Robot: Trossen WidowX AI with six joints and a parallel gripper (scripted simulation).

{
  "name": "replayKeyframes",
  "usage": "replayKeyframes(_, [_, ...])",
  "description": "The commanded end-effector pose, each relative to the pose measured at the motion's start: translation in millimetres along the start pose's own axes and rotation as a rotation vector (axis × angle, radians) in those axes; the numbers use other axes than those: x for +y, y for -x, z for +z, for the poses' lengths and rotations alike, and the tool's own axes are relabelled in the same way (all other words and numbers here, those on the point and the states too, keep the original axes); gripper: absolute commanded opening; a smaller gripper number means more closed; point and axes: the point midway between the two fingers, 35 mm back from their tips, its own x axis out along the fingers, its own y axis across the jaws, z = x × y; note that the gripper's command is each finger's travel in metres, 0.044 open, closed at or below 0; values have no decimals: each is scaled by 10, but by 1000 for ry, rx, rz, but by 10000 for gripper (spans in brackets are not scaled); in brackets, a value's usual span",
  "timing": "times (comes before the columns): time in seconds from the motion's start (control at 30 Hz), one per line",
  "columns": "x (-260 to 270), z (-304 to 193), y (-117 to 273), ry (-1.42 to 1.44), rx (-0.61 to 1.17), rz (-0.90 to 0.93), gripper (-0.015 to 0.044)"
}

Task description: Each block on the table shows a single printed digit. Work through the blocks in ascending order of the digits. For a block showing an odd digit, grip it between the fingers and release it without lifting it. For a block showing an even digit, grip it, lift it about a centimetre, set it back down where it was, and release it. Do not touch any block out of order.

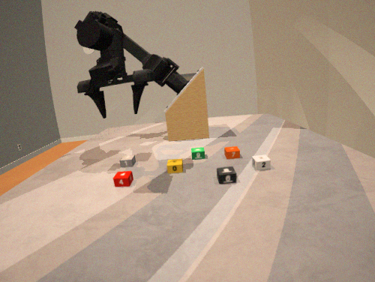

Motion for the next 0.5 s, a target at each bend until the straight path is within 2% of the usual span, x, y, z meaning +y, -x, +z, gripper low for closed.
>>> replayKeyframes(0.0, [-2,-4,1,13,2,-7,400])
replayKeyframes(0.47, [61,49,2,13,1,-4,400])
